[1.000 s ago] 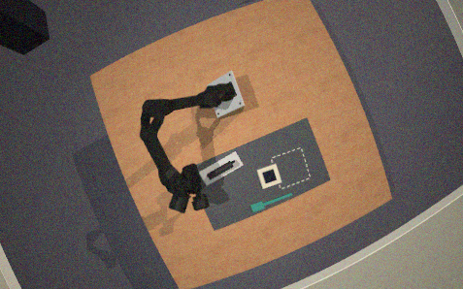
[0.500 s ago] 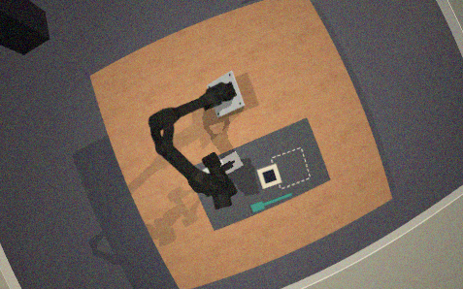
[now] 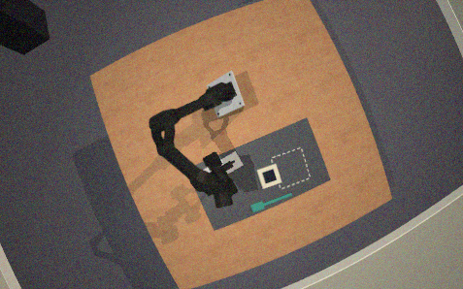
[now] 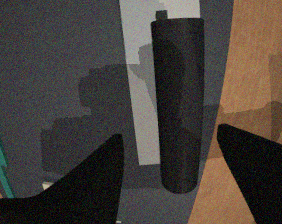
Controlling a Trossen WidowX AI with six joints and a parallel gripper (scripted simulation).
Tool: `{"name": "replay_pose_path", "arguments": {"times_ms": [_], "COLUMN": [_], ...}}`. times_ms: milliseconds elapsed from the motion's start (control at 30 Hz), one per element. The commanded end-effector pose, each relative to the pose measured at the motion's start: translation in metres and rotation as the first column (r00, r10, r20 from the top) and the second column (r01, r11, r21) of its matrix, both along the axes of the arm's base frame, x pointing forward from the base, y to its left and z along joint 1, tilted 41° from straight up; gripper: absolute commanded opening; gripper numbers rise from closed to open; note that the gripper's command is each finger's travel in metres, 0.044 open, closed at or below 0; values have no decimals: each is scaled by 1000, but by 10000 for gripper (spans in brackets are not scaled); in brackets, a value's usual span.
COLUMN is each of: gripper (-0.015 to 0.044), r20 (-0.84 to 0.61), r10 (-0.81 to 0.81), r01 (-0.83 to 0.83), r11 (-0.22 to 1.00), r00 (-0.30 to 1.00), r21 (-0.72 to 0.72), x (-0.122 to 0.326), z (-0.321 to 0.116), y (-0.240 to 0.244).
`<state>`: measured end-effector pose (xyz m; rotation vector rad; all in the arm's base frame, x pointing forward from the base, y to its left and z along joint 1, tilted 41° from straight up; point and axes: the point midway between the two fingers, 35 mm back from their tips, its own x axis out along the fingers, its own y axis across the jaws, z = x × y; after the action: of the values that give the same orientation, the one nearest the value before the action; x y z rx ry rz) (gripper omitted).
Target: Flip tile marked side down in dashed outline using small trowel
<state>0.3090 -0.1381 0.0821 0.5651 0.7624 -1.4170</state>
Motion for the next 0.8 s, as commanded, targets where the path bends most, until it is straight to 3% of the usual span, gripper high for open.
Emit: {"name": "replay_pose_path", "arguments": {"times_ms": [0, 567, 767], "gripper": [270, 270, 230], "r20": [-13, -13, -13], "r10": [-2, -2, -2], "r01": [2, 2, 2], "r11": [1000, 1000, 1000], "r00": [1000, 1000, 1000], "r21": [-2, -4, -4], "x": [-2, -4, -4], "z": [-8, -26, -26], "y": [-6, -22, -22]}}
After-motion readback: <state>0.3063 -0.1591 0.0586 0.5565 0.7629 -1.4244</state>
